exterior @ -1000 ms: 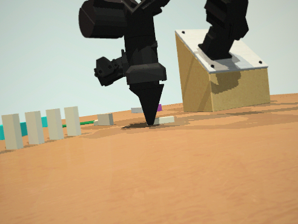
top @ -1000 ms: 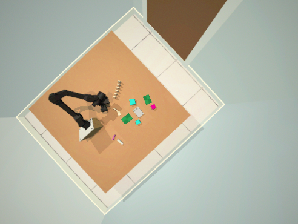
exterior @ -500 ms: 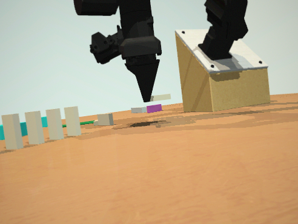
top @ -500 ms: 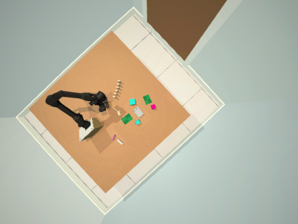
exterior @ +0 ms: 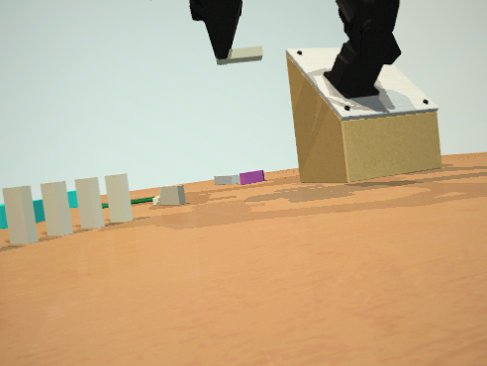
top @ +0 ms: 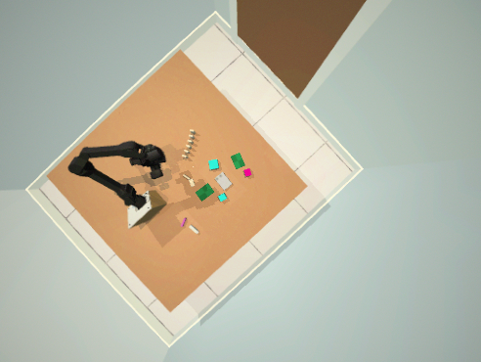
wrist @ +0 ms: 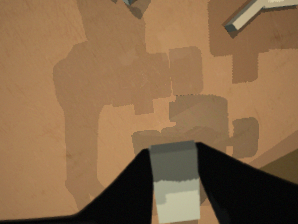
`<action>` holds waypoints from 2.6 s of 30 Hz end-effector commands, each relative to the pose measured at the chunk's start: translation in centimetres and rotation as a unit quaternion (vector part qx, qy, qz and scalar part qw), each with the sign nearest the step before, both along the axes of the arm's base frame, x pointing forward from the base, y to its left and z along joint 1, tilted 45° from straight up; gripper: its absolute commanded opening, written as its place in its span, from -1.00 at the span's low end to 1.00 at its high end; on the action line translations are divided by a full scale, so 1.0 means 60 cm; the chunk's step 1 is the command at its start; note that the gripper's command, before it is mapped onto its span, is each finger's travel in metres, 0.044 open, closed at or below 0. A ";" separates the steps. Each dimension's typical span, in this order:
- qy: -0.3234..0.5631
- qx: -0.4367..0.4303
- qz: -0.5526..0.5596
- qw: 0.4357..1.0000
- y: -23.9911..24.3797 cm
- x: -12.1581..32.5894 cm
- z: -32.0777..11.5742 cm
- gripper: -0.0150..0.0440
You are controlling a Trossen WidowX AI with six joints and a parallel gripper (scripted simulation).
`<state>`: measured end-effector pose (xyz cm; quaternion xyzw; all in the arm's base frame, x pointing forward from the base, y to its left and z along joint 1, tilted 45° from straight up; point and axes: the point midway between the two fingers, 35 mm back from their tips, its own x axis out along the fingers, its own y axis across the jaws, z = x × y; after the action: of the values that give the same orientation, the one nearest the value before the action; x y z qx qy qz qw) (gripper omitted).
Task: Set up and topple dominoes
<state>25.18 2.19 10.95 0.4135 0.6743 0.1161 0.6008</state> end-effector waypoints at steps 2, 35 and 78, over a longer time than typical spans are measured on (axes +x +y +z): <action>-0.018 -0.006 0.028 0.999 0.024 -0.001 0.030 -0.13; -0.243 -0.237 0.141 0.930 0.179 0.011 0.046 -0.13; -0.544 -0.291 -0.198 0.762 0.242 -0.005 0.092 -0.13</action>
<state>25.44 16.85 16.18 0.1886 0.1632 0.0058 0.9684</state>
